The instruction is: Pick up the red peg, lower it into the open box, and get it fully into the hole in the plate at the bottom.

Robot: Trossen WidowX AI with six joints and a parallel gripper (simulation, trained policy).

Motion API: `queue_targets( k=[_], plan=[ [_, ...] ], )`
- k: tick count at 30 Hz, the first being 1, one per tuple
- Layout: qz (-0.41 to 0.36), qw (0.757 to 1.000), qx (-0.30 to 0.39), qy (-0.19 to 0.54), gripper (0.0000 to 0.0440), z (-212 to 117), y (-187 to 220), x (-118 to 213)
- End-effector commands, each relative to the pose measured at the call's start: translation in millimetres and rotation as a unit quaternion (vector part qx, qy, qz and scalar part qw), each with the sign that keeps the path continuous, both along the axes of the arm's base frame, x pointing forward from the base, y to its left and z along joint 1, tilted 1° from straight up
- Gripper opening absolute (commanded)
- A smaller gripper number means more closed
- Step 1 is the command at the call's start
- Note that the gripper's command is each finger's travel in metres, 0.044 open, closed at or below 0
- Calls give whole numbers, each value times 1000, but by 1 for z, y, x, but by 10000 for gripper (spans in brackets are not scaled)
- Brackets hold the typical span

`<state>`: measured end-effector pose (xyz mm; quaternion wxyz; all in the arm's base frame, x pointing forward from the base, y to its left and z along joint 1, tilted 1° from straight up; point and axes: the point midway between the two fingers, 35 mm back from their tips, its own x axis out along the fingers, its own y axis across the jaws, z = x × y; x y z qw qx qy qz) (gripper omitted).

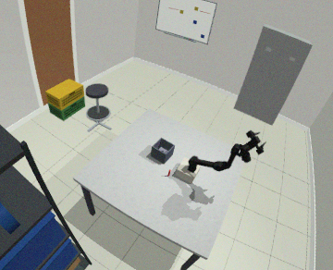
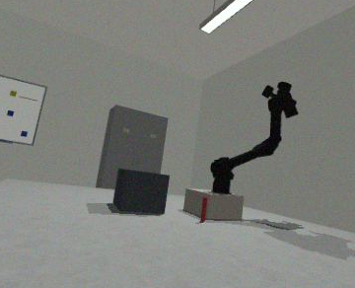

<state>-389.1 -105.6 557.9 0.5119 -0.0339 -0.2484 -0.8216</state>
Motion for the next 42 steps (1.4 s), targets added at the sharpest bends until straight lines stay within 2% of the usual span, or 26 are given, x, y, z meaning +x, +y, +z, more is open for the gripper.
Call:
queue_targets(
  k=[1,2,23,42],
  plan=[
    [-2,1000,1,7,423,1,2,1],
    [-5,1000,2,14,440,2,4,2],
    [-78,993,-50,78,440,28,96,29],
    [-134,976,-37,168,440,36,155,77]
  ],
)
